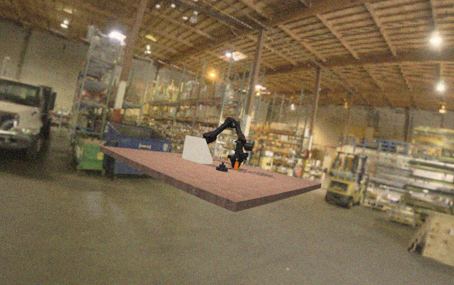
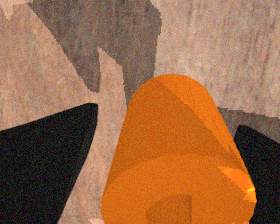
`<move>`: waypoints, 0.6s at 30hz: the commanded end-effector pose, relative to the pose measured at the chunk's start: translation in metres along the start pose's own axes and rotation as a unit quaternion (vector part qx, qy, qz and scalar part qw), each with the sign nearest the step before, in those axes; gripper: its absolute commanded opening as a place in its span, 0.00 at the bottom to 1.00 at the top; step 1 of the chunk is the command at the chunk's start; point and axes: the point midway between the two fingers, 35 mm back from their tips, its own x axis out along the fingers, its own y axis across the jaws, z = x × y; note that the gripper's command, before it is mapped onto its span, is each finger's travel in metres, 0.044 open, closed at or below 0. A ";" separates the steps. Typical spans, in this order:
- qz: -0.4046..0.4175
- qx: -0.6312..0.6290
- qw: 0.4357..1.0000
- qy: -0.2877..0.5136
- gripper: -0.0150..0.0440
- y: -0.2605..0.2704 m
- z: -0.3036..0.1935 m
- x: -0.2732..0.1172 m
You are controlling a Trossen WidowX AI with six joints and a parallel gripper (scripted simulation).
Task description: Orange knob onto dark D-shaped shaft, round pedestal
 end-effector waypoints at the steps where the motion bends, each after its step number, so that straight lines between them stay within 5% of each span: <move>1: -0.002 0.004 1.000 0.000 0.60 -0.001 0.000 0.001; 8: -0.002 0.004 1.000 0.000 0.49 -0.001 0.000 0.001; 13: -0.007 0.003 1.000 -0.001 0.26 -0.004 0.003 -0.012; 18: -0.014 0.003 1.000 -0.002 0.25 -0.008 0.007 -0.040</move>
